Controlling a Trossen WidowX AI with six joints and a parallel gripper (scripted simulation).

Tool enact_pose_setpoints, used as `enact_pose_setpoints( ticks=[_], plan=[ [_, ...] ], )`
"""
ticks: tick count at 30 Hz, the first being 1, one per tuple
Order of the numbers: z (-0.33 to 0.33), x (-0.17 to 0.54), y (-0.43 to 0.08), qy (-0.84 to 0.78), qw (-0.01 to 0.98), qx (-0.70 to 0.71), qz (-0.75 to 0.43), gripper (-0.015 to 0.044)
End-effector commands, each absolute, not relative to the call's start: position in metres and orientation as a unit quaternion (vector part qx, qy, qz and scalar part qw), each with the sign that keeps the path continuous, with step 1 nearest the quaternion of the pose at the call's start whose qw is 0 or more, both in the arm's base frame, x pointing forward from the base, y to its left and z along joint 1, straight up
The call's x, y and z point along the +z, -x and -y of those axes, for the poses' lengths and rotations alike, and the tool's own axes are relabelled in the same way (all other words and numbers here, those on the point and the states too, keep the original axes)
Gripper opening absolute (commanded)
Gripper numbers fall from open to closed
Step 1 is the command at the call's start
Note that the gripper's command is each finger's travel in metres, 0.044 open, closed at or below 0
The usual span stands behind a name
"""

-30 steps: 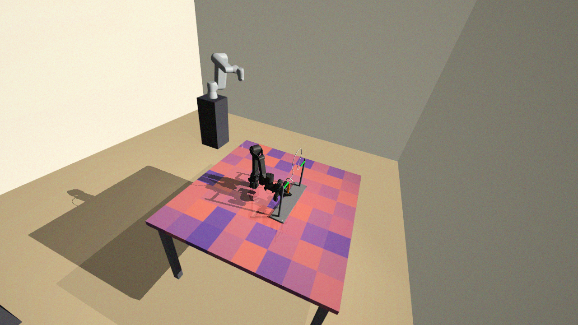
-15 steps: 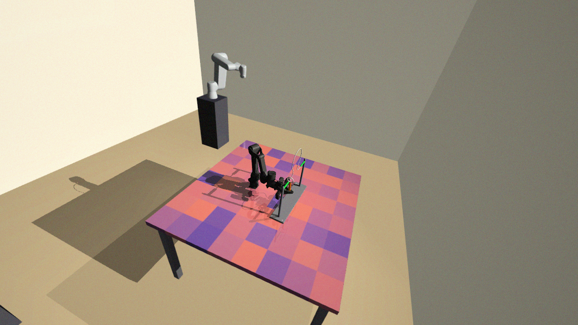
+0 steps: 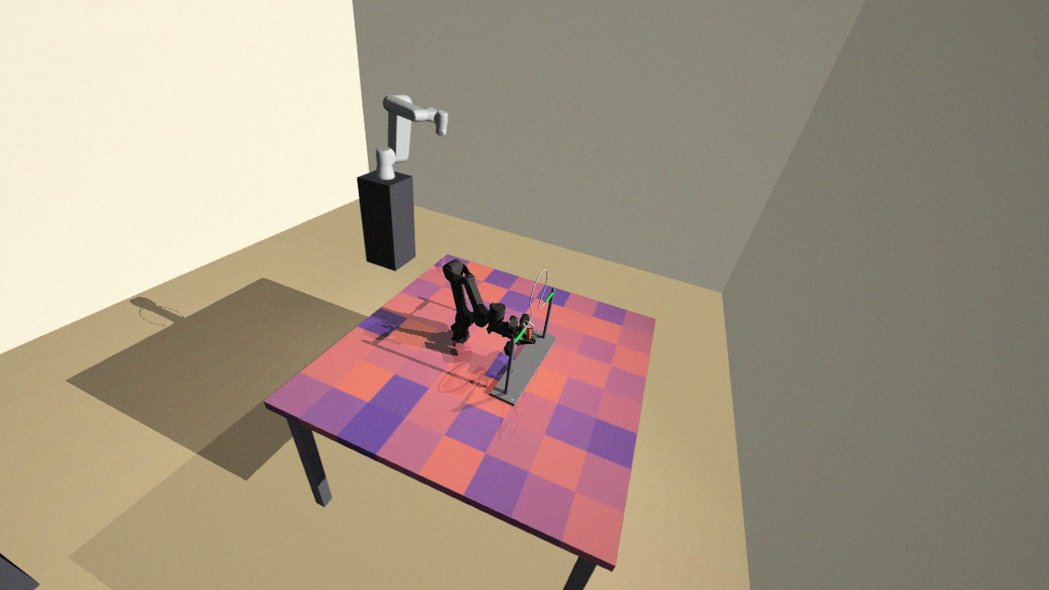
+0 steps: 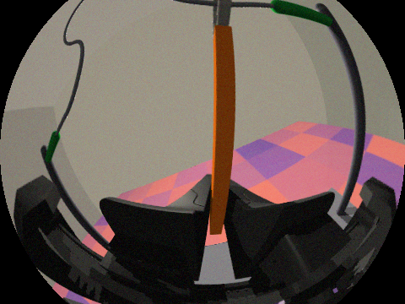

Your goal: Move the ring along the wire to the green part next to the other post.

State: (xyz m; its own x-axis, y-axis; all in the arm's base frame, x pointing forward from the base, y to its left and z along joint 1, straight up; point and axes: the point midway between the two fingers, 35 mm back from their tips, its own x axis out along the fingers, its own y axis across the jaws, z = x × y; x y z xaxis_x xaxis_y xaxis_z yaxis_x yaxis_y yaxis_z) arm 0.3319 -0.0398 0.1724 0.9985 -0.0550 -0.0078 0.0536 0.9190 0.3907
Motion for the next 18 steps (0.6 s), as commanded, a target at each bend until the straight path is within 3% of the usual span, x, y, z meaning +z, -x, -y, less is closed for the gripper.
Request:
enact_pose_setpoints(
  ticks=[1,18],
  plan=[
    [0.032,0.179,-0.329,-0.227,0.974,-0.025,-0.005,-0.015],
    [-0.006,0.21,-0.306,-0.369,0.924,0.019,-0.098,-0.015]
  ],
)
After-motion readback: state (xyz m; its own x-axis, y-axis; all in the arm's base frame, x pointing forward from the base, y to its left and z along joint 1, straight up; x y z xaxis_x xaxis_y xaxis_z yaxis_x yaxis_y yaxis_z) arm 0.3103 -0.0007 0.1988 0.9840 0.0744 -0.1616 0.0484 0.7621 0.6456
